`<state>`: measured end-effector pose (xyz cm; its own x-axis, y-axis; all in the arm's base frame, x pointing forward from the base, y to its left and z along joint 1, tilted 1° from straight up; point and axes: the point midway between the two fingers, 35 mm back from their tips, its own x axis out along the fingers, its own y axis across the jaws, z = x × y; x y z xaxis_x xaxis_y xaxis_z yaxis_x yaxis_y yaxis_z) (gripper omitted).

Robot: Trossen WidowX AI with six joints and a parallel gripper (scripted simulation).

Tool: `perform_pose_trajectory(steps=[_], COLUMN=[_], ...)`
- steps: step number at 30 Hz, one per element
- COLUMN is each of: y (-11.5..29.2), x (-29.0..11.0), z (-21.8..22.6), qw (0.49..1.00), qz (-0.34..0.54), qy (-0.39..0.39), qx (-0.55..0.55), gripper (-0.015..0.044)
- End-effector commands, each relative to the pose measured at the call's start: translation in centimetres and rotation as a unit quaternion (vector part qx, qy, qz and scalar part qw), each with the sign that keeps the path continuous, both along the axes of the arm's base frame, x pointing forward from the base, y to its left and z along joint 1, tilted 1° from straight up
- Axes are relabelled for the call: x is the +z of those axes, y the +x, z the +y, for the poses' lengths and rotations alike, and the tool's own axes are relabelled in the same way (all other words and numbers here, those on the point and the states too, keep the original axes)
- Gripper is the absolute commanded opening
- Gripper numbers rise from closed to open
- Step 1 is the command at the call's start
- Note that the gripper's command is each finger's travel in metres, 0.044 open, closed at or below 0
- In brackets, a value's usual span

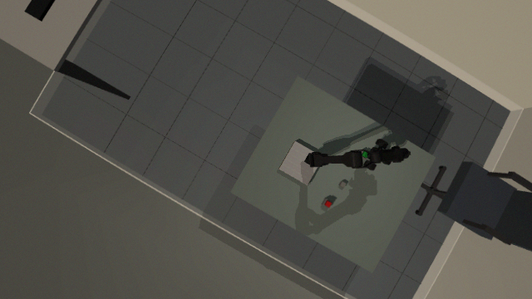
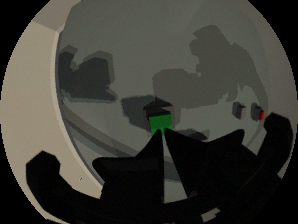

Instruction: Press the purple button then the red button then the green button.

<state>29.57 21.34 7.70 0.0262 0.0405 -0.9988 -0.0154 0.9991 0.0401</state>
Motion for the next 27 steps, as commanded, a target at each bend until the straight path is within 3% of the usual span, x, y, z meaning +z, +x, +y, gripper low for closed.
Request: perform_pose_trajectory(steps=[1, 27], y=[-0.1, -0.1], x=[-0.9, -2.9], z=[-0.1, 0.0], qw=[1.000, 1.000], qz=[0.003, 0.003], qy=[-0.003, -0.003], qx=[-0.002, -0.002], gripper=[0.0020, 0.0020])
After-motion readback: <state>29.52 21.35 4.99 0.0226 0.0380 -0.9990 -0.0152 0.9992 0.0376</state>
